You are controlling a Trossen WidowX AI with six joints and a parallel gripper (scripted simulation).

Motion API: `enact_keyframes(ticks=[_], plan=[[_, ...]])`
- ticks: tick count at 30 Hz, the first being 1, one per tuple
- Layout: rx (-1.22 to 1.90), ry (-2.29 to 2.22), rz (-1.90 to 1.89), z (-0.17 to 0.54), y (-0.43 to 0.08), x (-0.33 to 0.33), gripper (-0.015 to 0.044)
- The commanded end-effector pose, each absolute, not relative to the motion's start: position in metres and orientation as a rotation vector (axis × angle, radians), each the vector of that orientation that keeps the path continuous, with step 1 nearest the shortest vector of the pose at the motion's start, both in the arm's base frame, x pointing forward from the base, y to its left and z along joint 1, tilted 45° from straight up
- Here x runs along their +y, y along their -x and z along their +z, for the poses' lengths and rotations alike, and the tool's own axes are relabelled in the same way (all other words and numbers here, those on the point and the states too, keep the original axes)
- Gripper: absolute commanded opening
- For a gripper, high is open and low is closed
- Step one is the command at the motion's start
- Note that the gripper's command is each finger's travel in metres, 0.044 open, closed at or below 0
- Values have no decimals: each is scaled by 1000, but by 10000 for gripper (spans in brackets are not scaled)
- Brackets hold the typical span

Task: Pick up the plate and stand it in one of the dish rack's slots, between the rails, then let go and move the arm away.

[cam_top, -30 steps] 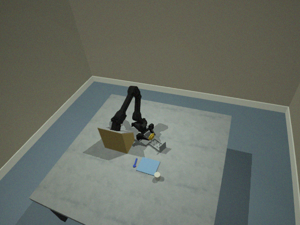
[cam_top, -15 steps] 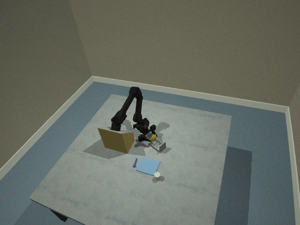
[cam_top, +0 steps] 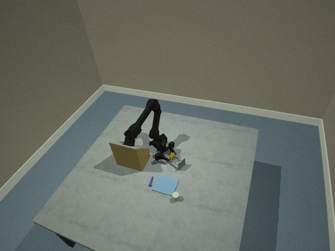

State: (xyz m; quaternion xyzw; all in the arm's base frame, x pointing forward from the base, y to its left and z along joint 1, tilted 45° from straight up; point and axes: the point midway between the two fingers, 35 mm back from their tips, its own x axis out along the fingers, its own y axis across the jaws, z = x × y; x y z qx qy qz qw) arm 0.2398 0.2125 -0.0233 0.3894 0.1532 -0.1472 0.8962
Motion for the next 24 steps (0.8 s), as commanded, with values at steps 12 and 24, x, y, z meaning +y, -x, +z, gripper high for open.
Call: enact_keyframes(ticks=[12, 24], plan=[[317, -810, -305, -22, -240, 212, 26], [317, -810, -305, -22, -240, 212, 341]])
